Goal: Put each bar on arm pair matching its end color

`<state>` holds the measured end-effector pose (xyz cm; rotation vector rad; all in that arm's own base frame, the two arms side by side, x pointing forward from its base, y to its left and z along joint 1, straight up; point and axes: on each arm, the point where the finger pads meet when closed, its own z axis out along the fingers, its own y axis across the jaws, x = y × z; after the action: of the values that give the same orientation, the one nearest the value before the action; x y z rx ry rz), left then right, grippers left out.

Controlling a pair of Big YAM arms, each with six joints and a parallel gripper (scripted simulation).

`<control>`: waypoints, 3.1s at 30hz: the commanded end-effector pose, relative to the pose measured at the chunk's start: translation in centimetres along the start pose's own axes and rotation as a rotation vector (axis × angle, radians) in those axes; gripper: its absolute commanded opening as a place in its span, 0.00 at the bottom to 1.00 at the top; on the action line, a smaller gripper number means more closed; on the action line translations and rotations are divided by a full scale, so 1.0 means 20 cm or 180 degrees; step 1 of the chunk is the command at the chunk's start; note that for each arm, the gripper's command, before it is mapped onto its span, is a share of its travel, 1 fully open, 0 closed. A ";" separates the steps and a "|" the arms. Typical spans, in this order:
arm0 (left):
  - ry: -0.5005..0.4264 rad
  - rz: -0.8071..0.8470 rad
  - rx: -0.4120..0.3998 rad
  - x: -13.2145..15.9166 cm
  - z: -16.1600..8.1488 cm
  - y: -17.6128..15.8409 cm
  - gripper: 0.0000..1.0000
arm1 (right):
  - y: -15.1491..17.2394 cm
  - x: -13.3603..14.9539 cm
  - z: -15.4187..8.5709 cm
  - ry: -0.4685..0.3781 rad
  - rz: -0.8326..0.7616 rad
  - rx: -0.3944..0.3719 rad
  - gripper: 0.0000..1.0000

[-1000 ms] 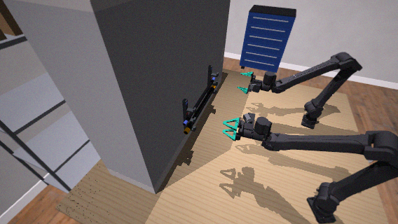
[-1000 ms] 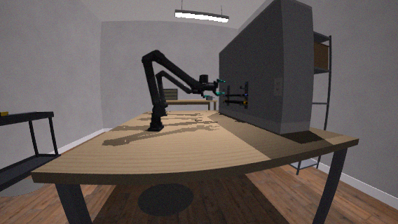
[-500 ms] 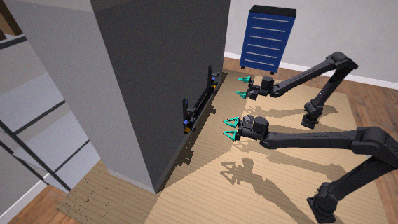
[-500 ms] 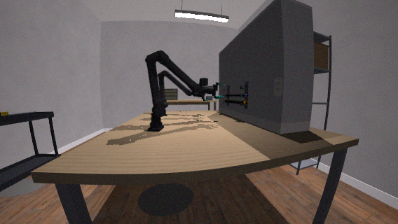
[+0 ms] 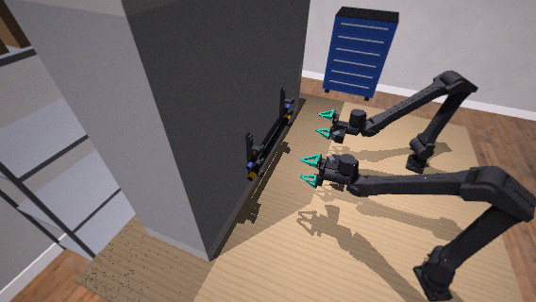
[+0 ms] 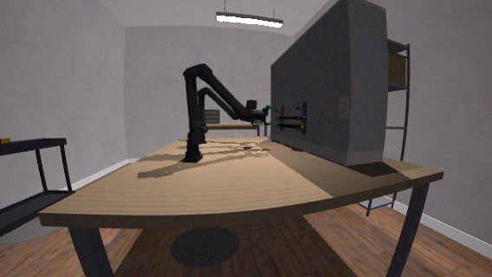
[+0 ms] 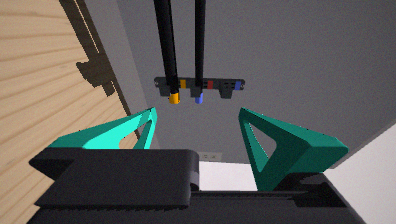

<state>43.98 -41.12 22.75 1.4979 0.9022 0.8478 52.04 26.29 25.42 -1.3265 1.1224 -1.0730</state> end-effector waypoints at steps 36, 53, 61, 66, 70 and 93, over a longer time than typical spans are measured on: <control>-0.0034 -0.0154 -0.0557 -0.07 0.09 0.37 1.00 | -0.22 -0.06 0.06 -0.0010 0.0066 0.0322 1.00; -0.0045 -0.0179 -0.0636 -0.09 0.11 0.44 1.00 | -0.26 -0.07 0.08 -0.0017 0.0082 0.0366 1.00; -0.0050 -0.0185 -0.0655 -0.10 0.12 0.47 1.00 | -0.27 -0.08 0.08 -0.0020 0.0087 0.0376 1.00; -0.0053 -0.0183 -0.0649 -0.10 0.12 0.48 1.00 | -0.27 -0.08 0.08 -0.0020 0.0087 0.0374 1.00; -0.0056 -0.0181 -0.0643 -0.11 0.11 0.49 1.00 | -0.27 -0.08 0.08 -0.0020 0.0086 0.0372 1.00; -0.0068 -0.0158 -0.0584 -0.12 0.11 0.50 1.00 | -0.27 -0.08 0.09 -0.0021 0.0085 0.0360 1.00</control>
<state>45.32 -43.08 27.43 1.3877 0.8565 0.8597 52.70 26.99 27.84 -1.2777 1.0873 -1.0907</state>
